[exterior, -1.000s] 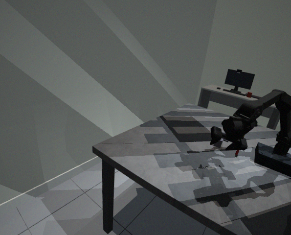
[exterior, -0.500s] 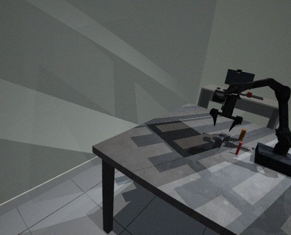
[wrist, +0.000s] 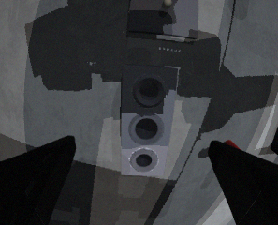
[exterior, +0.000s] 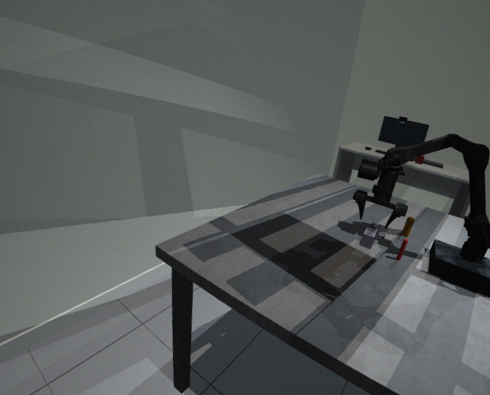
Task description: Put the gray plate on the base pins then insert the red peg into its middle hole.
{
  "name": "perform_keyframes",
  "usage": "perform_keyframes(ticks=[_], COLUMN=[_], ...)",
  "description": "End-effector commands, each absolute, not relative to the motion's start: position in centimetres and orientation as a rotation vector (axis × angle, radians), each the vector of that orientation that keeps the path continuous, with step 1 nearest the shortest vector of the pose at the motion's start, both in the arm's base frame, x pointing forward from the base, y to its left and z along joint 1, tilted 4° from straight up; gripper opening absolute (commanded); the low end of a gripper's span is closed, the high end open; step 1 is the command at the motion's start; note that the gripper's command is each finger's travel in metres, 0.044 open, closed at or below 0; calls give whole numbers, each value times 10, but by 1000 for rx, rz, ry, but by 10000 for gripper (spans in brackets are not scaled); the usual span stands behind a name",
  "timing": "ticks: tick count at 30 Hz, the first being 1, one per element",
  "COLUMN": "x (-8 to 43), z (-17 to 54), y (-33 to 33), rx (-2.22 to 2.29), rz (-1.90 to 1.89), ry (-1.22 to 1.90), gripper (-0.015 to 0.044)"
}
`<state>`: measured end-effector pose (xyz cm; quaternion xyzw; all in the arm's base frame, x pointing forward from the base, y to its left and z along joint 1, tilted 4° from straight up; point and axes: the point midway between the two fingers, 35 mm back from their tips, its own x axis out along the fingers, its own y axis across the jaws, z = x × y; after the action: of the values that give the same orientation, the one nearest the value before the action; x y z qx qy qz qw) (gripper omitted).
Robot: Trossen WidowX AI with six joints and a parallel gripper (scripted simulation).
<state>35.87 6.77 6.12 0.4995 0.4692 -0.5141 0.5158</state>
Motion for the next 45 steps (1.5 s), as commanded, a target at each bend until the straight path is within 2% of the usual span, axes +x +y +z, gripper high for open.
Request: perform_keyframes(ticks=[1, 42, 45], x=[357, 358, 358], z=[49, -10, -10], y=[67, 64, 64], rx=[1194, 1194, 1194], rz=[-1238, -1238, -1238], ry=[1136, 1136, 1136], gripper=[440, 440, 361])
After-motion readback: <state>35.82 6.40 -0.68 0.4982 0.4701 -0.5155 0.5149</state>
